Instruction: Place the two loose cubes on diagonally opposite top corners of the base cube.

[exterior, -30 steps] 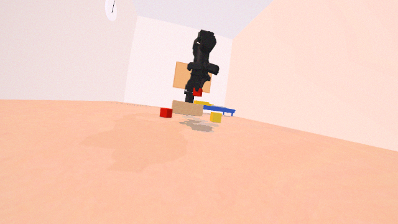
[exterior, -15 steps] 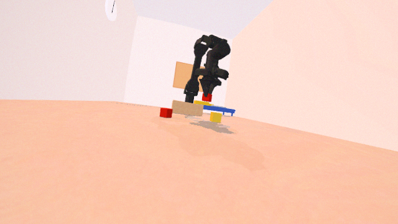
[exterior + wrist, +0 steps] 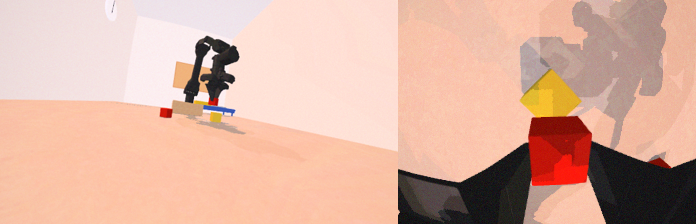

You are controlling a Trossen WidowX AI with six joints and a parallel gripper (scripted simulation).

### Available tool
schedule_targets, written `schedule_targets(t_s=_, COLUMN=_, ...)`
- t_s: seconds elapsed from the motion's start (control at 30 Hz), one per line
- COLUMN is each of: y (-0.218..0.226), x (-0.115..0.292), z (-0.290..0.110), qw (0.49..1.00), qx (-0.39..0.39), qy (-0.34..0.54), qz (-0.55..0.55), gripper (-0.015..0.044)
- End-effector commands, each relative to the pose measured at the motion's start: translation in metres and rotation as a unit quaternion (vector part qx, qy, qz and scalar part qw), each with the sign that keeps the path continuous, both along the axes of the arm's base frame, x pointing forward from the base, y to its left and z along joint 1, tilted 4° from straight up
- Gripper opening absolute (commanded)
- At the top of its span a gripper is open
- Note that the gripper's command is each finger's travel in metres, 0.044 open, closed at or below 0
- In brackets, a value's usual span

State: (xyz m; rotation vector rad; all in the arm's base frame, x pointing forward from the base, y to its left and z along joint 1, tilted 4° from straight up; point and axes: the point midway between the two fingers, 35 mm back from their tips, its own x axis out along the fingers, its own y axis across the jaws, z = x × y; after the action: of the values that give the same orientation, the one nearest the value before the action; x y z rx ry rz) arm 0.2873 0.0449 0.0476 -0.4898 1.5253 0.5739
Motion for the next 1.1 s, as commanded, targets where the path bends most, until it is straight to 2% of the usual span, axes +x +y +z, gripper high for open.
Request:
schedule_targets(t_s=0.0, y=0.002, x=0.0, z=-0.001, qw=1.0, qx=0.002, qy=0.001, qz=-0.005, gripper=0.0105)
schedule_targets(t_s=0.27, y=0.002, x=0.0, z=-0.003, qw=1.0, qx=0.002, qy=0.001, qz=-0.005, gripper=0.0105)
schedule_targets(t_s=0.63, y=0.003, x=-0.001, z=-0.027, qw=1.0, qx=0.002, qy=0.001, qz=-0.008, gripper=0.0105)
schedule_targets(t_s=1.07, y=0.003, x=-0.001, z=-0.029, qw=1.0, qx=0.002, qy=0.001, qz=-0.006, gripper=0.0105)
